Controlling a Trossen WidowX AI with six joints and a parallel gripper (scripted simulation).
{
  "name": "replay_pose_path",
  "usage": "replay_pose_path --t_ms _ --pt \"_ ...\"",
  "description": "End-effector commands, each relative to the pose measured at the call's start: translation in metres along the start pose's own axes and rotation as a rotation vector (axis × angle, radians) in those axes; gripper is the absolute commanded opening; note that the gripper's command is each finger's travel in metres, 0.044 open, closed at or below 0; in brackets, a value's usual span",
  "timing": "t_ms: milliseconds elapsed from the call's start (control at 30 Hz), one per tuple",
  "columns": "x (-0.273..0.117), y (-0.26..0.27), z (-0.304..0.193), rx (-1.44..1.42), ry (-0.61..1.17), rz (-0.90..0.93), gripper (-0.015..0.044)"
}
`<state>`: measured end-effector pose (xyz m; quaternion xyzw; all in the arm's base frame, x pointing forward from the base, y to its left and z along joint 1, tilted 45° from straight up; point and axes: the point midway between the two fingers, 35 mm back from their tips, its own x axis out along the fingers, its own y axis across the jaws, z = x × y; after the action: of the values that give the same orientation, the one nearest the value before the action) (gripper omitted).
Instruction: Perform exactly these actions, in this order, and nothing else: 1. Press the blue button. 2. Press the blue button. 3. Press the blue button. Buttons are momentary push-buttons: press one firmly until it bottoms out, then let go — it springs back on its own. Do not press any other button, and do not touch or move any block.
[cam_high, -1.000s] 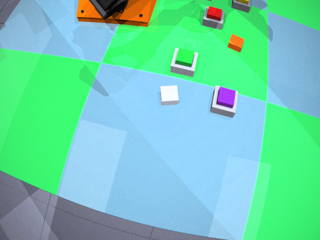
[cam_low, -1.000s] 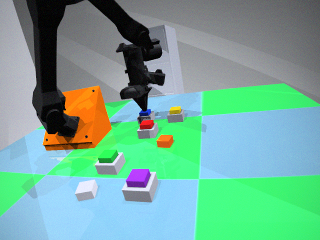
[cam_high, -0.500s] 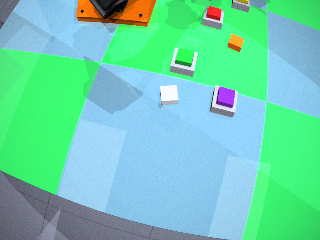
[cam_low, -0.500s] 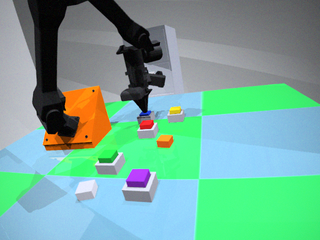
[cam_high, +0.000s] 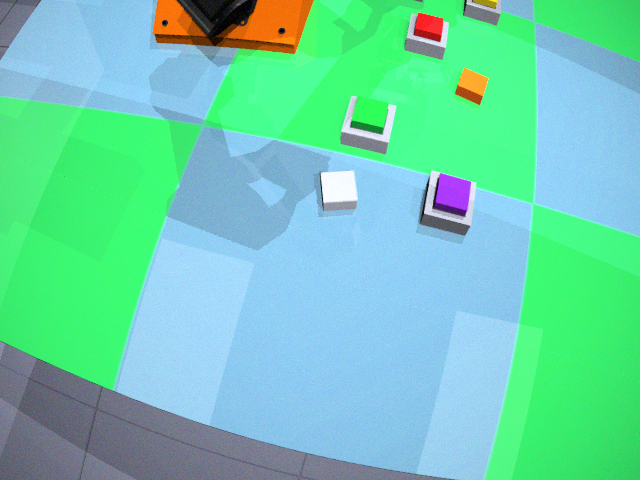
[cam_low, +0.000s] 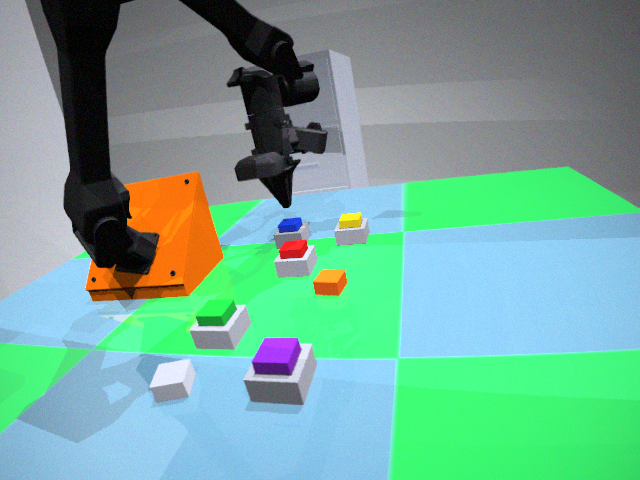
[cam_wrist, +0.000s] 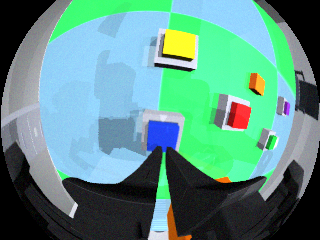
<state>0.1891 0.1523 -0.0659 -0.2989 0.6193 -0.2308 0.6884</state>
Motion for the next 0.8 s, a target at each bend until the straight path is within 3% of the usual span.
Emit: replay_pose_path --t_ms 0,767 --pt "0.001 0.0 -0.001 0.003 0.011 -0.003 0.002" --pt "0.034 -0.001 -0.001 0.003 0.01 -0.004 0.002"
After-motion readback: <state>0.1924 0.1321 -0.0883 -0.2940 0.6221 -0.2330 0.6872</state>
